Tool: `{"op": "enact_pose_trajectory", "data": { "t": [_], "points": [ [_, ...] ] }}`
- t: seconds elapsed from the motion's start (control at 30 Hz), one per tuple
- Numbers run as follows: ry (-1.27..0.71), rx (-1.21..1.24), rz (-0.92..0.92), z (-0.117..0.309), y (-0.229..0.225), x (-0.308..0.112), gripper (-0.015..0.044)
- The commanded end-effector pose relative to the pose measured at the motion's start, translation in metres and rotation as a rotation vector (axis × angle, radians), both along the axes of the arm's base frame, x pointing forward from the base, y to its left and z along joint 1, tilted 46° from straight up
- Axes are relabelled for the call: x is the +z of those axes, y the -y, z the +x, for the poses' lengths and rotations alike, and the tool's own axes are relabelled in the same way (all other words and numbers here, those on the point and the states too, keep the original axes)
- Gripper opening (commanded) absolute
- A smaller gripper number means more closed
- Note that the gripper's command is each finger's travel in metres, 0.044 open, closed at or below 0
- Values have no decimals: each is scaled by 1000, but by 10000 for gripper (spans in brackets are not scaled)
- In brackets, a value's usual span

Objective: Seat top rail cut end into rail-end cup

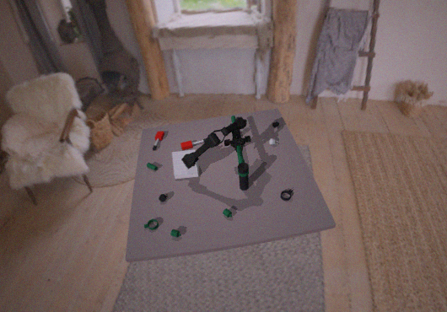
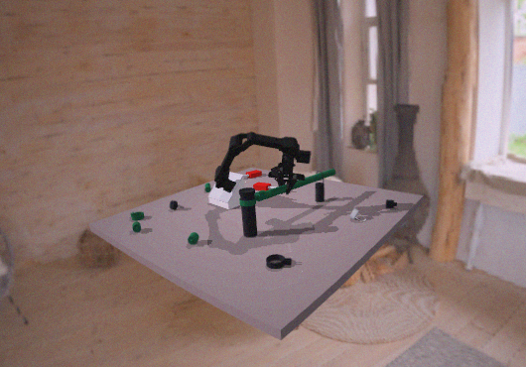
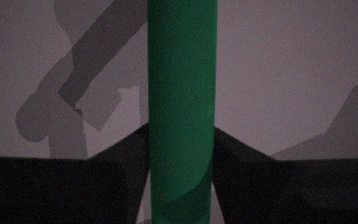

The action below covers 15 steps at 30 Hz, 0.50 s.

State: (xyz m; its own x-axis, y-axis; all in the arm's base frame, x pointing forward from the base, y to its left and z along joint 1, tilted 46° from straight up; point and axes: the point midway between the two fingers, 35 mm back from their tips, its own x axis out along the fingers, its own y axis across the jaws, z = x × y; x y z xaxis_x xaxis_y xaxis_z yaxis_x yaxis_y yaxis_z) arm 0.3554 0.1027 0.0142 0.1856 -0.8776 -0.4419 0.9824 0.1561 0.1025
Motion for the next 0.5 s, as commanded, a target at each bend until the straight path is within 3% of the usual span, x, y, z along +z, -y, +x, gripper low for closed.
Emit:
{"op": "enact_pose_trajectory", "data": {
  "t": [0.0,0.47],
  "points": [
    [8,13,-10,4,-1,9,0],
    [-2,-2,1,0,0,0,0]
  ]
}}
